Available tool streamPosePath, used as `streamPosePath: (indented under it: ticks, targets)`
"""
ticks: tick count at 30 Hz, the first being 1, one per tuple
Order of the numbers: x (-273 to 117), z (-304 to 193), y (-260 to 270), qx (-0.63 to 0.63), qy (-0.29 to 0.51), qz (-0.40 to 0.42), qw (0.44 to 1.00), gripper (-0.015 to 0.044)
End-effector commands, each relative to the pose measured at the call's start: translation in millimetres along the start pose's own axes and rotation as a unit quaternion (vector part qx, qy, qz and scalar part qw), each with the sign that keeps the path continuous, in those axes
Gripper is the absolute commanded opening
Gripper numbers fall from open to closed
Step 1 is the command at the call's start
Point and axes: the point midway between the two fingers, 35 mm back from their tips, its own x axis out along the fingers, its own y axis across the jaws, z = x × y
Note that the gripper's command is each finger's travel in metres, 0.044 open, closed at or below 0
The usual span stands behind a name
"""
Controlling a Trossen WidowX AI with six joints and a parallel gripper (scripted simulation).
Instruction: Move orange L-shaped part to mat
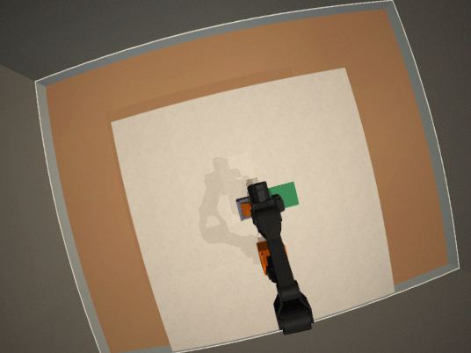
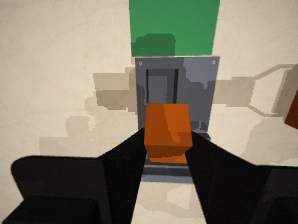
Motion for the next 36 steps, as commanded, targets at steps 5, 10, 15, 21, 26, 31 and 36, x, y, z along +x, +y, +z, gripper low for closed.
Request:
streamPosePath:
  ticks: [5, 10, 15, 21, 26, 31, 36]
  targets:
    - [-13, -1, 2, -0.003, 0.003, 0.003, 1.000, 0.0000]
    - [-21, -1, 2, -0.003, 0.003, 0.003, 1.000, 0.0000]
    - [-29, -1, 2, -0.003, 0.003, 0.003, 1.000, 0.0000]
    - [-36, -1, 2, -0.003, 0.003, 0.003, 1.000, 0.0000]
    - [-37, -1, 1, -0.003, 0.003, 0.003, 1.000, 0.0000]
    - [-39, 4, 1, -0.003, 0.003, 0.003, 1.000, 0.0000]
    - [-37, 21, 0, -0.003, 0.002, 0.003, 1.000, 0.0000]
